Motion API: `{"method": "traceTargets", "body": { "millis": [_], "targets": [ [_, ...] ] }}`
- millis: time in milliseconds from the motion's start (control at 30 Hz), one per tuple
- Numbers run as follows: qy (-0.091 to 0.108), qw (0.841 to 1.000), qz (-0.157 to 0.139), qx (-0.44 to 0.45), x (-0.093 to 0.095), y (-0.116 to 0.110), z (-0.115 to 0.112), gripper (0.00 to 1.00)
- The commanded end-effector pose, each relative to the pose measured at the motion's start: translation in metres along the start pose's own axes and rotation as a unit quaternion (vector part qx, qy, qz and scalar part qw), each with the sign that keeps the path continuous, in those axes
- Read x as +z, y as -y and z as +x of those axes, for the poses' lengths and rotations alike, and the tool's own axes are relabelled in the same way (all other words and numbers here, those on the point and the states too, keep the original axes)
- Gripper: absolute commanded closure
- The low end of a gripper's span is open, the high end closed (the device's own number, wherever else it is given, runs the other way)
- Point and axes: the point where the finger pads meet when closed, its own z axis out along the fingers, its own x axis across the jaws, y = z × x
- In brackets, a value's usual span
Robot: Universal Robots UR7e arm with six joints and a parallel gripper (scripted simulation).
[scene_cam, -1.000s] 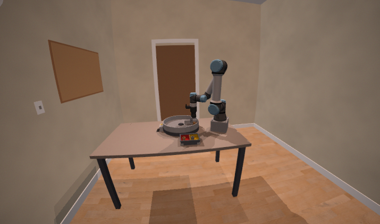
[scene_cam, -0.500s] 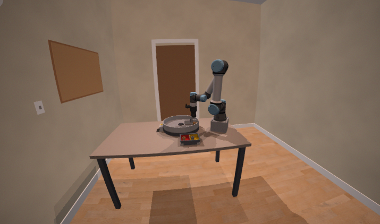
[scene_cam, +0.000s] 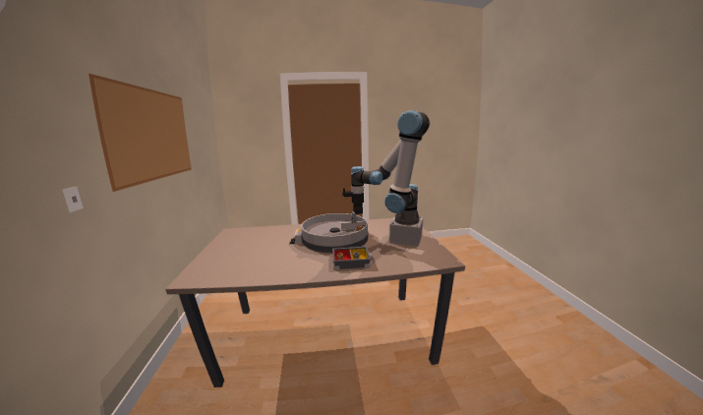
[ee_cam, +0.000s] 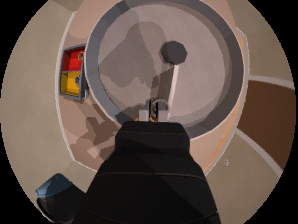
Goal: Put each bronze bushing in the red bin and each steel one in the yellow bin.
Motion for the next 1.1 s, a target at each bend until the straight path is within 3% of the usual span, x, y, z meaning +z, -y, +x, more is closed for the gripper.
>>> {"method": "traceTargets", "body": {
  "millis": [0, 100, 200, 367, 767, 933, 1067],
  "targets": [
    [0.000, 1.000, 0.000, 0.000, -0.011, 0.000, 0.000, 1.00],
    [0.000, 1.000, 0.000, 0.000, -0.026, 0.000, 0.000, 1.00],
    [0.000, 1.000, 0.000, 0.000, -0.026, 0.000, 0.000, 1.00],
    [0.000, 1.000, 0.000, 0.000, -0.050, 0.000, 0.000, 1.00],
    [0.000, 1.000, 0.000, 0.000, -0.050, 0.000, 0.000, 1.00],
    [0.000, 0.995, 0.000, -0.097, -0.049, 0.011, -0.053, 1.00],
    [0.000, 0.995, 0.000, -0.102, -0.049, 0.011, -0.055, 1.00]
  ]
}}
